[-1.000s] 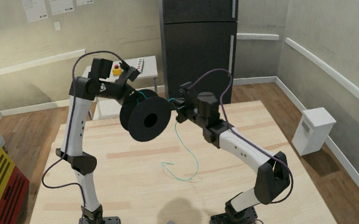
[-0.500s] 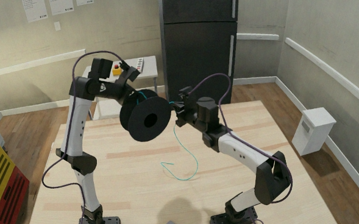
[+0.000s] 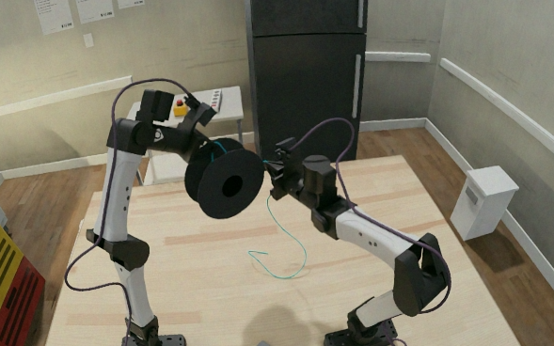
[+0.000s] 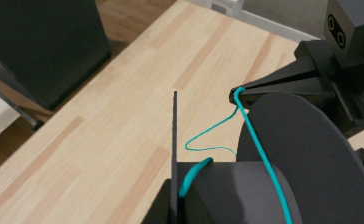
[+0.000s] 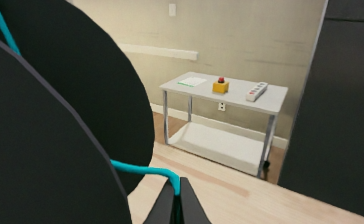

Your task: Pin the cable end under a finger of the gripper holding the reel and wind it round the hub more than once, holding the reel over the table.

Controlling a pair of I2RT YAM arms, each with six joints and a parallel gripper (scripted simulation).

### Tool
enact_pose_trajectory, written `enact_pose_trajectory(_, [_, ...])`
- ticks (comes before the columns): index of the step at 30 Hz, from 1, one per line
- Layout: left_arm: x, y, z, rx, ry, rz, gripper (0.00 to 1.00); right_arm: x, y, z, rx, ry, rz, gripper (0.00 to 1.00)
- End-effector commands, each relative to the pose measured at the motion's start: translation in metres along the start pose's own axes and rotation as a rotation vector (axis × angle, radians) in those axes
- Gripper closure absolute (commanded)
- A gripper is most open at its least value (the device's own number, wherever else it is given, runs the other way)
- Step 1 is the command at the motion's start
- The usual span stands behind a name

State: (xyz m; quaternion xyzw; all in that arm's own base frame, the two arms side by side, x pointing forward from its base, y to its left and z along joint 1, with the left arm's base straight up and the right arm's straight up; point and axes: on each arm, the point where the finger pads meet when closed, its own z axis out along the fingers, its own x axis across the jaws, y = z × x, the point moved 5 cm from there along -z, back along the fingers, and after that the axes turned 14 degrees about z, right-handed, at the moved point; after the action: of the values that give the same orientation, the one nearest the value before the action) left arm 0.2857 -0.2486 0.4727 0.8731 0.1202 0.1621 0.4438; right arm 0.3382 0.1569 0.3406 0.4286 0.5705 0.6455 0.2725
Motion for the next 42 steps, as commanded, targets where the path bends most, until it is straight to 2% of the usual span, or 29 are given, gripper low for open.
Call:
enact_pose_trajectory(1, [0.001,0.013,-0.01,-0.065,0.017,0.026,1.0,-0.004,-0.002,-0.003,-0.018,-0.032,0.006,1.0])
enact_pose_trajectory(42, [0.001,0.013,-0.01,-0.067,0.018,0.026,1.0,-0.005,-0.015,-0.001,-0.002,-0.04,0.008,1.0])
